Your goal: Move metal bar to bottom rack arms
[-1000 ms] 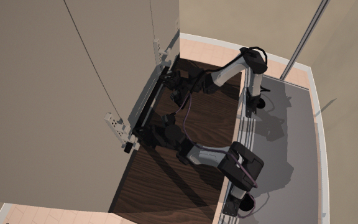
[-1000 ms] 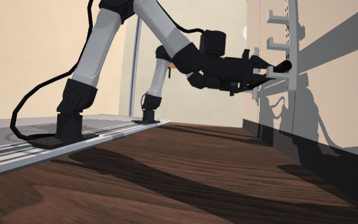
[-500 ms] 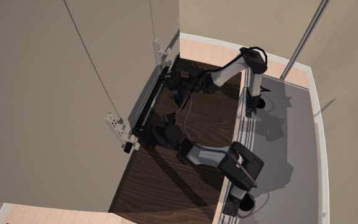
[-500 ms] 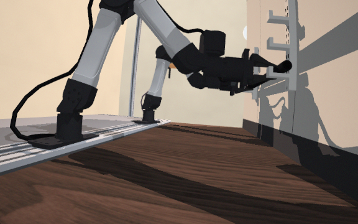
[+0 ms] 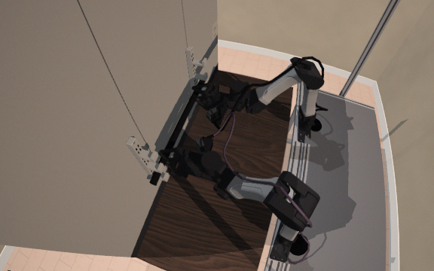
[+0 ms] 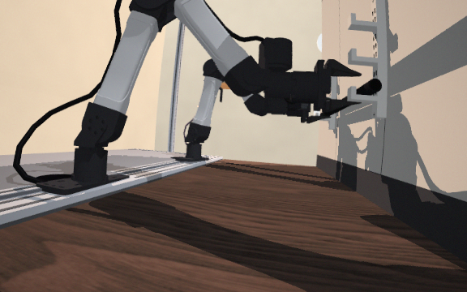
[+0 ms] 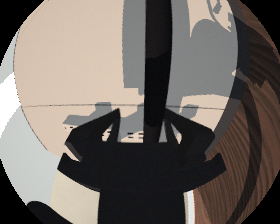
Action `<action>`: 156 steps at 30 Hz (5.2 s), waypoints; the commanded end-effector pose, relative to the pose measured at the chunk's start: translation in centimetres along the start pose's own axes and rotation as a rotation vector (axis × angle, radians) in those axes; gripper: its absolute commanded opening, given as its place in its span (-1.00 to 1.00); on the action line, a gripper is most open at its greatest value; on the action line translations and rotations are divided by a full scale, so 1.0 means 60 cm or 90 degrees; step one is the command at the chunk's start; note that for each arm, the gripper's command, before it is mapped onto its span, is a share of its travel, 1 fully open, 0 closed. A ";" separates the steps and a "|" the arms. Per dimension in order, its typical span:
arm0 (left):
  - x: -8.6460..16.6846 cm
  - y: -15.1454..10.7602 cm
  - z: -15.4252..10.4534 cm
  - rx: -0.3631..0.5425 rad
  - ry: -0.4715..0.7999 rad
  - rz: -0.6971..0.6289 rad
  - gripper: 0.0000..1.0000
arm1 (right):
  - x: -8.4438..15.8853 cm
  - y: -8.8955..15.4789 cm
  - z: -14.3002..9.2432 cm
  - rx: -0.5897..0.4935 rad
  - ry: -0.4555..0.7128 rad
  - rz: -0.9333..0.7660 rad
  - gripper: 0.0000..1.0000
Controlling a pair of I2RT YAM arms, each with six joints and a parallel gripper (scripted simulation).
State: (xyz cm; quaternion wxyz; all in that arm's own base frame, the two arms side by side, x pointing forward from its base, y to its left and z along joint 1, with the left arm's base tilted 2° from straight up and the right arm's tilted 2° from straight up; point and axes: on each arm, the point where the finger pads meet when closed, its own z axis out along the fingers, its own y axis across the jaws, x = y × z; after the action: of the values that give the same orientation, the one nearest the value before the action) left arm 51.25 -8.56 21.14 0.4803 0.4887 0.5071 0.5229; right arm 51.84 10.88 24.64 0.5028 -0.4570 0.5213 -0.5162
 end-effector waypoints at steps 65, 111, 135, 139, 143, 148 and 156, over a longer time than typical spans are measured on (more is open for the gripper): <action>0.001 -0.018 -0.081 0.012 -0.002 0.012 1.00 | 0.008 0.024 -0.079 -0.014 0.001 -0.016 1.00; 0.002 -0.015 -0.149 0.011 0.000 0.009 1.00 | 0.011 0.018 -0.147 -0.010 0.007 -0.014 1.00; 0.003 -0.015 -0.149 0.012 0.000 0.008 1.00 | 0.012 0.018 -0.147 -0.010 0.007 -0.014 1.00; 0.003 -0.015 -0.149 0.012 0.000 0.008 1.00 | 0.012 0.018 -0.147 -0.010 0.007 -0.014 1.00; 0.003 -0.015 -0.149 0.012 0.000 0.008 1.00 | 0.012 0.018 -0.147 -0.010 0.007 -0.014 1.00; 0.003 -0.015 -0.149 0.012 0.000 0.008 1.00 | 0.012 0.018 -0.147 -0.010 0.007 -0.014 1.00; 0.003 -0.015 -0.149 0.012 0.000 0.008 1.00 | 0.012 0.018 -0.147 -0.010 0.007 -0.014 1.00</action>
State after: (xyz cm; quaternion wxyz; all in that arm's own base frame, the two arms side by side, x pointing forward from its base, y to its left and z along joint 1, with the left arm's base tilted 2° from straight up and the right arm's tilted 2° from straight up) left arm 42.80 -8.74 19.92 0.4686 0.4982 0.5122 0.5194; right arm 43.74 11.18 22.98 0.4918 -0.4675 0.5237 -0.5151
